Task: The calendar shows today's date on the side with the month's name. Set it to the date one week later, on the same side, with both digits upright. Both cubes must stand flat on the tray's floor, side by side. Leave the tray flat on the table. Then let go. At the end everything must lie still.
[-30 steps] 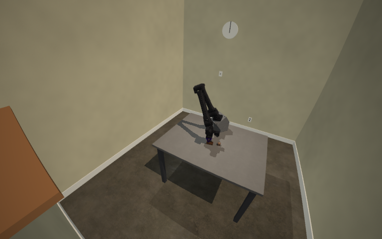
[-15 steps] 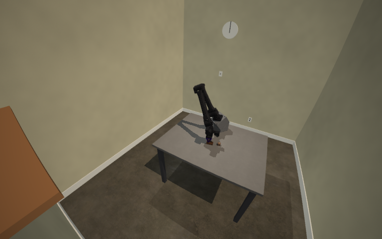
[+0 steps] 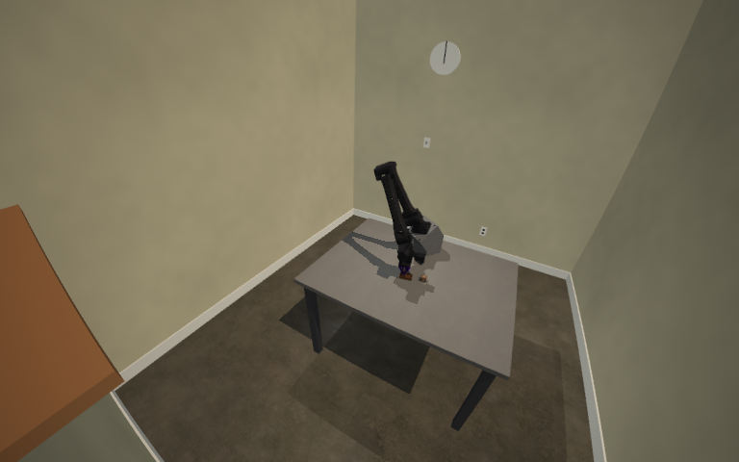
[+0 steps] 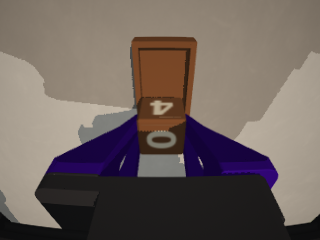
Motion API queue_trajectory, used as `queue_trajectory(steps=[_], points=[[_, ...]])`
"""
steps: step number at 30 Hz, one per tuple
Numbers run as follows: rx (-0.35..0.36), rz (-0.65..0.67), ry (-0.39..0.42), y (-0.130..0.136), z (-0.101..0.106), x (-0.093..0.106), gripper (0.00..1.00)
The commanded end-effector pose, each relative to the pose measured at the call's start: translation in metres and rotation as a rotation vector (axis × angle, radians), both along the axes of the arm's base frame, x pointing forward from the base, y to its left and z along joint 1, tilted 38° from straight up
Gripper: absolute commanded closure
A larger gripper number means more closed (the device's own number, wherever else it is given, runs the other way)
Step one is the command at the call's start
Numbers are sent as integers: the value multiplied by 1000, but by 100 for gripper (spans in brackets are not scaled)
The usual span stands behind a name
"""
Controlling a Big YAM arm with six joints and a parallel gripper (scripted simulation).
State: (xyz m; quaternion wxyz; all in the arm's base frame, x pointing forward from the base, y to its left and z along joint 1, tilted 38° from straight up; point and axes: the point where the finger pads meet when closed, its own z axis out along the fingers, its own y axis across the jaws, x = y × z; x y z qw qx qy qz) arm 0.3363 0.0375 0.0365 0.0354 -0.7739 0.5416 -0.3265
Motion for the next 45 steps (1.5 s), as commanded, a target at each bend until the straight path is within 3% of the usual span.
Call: queue_trajectory(steps=[1,45], points=[[7,5,-19,-1,5,1,74],[11,1,-23,1,10,8,74]])
